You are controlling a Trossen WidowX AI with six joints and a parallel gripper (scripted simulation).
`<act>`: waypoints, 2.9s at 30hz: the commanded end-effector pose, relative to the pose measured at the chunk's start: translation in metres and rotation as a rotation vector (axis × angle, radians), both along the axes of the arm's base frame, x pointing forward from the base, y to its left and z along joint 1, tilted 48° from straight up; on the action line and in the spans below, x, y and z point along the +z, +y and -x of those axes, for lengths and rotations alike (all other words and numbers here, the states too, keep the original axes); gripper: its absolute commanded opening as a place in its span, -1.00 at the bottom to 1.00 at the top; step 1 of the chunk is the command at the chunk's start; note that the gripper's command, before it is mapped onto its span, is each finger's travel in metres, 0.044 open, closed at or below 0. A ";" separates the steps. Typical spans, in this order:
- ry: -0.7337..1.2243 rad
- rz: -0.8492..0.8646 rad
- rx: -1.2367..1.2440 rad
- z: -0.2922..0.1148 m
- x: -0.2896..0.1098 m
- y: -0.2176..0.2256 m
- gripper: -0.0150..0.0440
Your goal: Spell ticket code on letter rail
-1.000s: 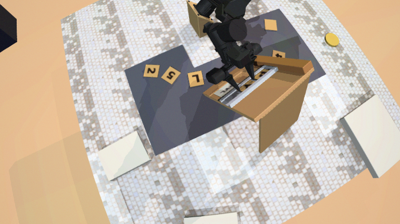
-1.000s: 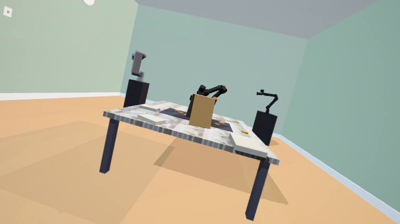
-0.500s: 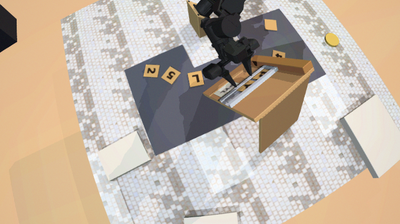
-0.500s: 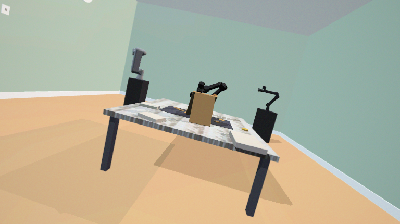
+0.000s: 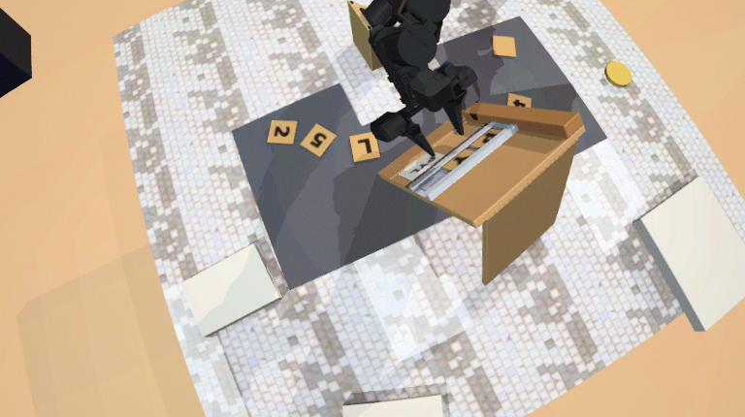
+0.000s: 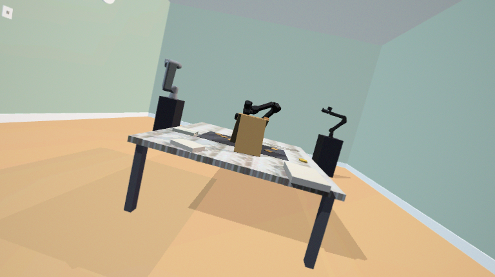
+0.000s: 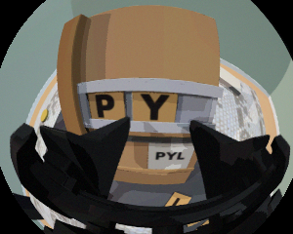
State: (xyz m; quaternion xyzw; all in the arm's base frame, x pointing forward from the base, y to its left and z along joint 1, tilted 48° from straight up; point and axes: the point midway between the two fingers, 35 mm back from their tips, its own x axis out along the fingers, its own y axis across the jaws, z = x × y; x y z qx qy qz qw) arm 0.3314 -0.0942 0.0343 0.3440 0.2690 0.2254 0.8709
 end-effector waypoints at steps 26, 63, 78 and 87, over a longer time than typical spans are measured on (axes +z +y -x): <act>-0.009 0.003 0.005 0.005 0.009 -0.005 0.51; 0.359 0.155 0.315 -0.035 -0.018 -0.032 -0.49; 0.447 0.155 0.505 -0.032 -0.006 -0.026 -0.49; 0.447 0.155 0.505 -0.037 -0.006 -0.023 -0.49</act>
